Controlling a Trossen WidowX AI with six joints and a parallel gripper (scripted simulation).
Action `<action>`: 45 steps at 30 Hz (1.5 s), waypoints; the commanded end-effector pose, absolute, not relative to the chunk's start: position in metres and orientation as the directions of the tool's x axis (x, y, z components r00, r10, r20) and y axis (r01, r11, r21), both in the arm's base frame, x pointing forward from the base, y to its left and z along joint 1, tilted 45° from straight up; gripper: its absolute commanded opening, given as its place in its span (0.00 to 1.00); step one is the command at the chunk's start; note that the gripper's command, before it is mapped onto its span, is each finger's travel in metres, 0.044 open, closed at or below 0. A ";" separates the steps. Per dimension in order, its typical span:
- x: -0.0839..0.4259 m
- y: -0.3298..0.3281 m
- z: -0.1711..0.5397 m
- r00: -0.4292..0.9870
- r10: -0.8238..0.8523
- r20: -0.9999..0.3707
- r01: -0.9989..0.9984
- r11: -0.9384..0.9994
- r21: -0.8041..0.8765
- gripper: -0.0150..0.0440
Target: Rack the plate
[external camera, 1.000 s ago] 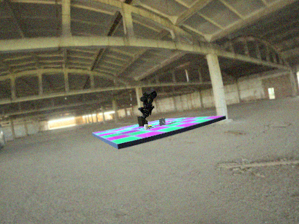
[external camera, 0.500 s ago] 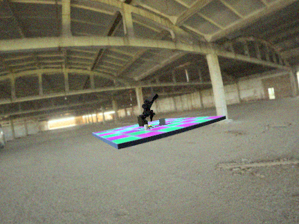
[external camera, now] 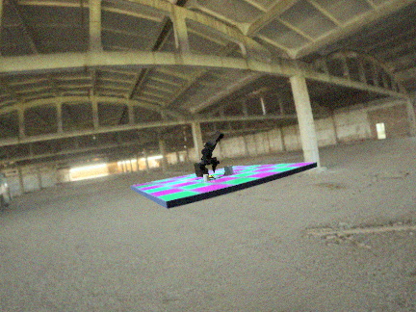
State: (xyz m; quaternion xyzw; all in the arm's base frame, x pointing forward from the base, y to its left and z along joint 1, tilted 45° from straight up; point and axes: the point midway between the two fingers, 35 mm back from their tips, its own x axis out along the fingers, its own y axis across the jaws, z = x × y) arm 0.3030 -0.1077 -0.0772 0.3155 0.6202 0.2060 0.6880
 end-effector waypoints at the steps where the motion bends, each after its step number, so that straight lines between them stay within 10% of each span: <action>1: 0.303 -0.101 -0.083 0.144 0.681 -0.718 0.112 0.709 0.696 0.93; 35: 0.307 -0.085 -0.098 0.145 0.683 -0.716 0.108 0.708 0.698 0.81; 45: 0.309 -0.116 -0.075 0.145 0.677 -0.722 0.111 0.714 0.692 0.36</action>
